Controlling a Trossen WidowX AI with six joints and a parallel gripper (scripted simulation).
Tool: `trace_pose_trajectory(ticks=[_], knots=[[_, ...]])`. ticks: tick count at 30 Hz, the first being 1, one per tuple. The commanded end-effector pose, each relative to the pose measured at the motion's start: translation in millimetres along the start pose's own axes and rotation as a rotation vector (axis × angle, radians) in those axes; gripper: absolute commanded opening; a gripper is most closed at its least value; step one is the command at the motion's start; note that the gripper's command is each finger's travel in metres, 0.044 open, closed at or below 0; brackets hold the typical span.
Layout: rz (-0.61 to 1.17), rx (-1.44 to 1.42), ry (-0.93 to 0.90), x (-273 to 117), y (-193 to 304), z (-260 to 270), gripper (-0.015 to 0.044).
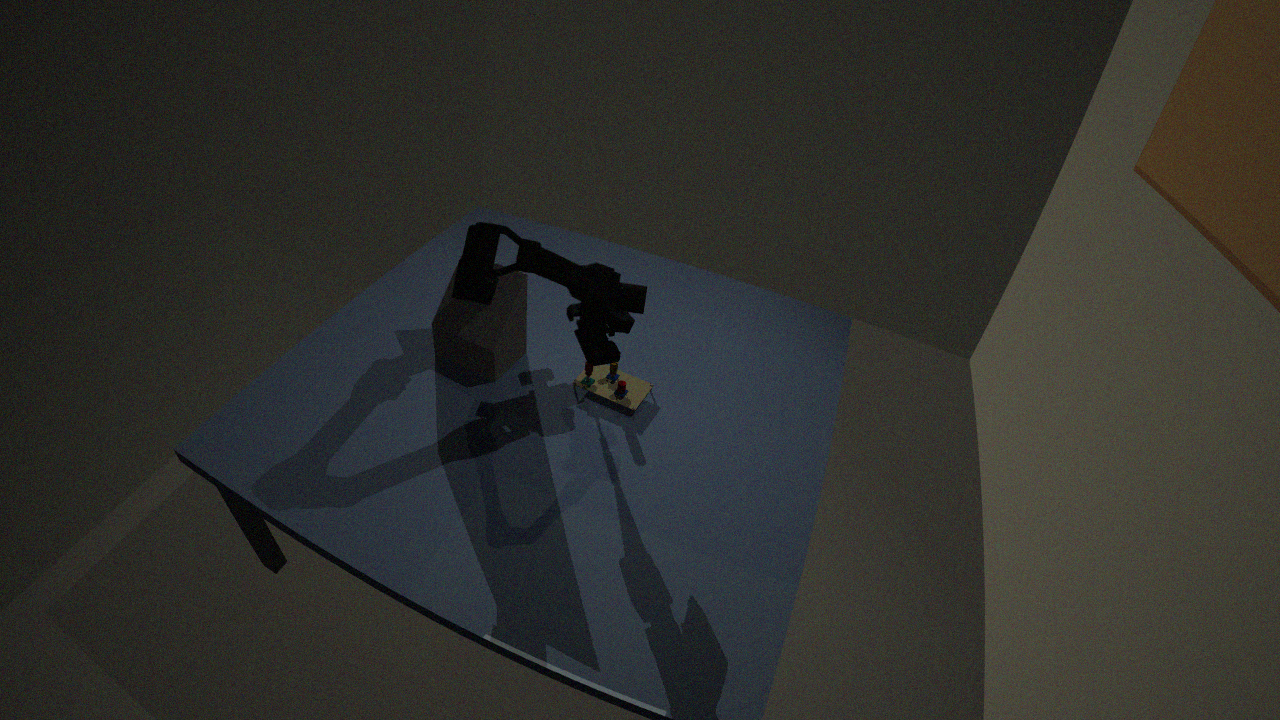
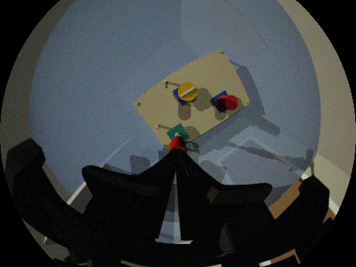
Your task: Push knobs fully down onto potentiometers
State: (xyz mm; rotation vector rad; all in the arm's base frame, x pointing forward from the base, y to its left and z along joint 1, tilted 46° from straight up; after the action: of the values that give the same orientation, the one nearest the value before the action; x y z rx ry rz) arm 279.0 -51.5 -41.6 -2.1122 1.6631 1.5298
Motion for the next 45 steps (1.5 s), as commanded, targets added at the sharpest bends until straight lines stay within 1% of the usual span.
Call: trace_pose_trajectory(ticks=[1,45], knots=[[0.007,0.005,-0.002,5.1,0.8,-1.3,0.0],[0.007,0.005,-0.001,16.6,1.0,-1.3,0.0]])
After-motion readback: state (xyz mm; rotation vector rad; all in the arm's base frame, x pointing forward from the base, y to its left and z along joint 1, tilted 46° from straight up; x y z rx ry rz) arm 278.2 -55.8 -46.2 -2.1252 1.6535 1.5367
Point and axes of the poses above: the point midway between the two fingers, 35 mm back from their tips, its own x axis out along the fingers, its own z axis across the jaws, y = z × x, the point moved 2 cm from there along -x, back along the fingers, and after that the axes turned 2 degrees about x, right-handed, at the moved point
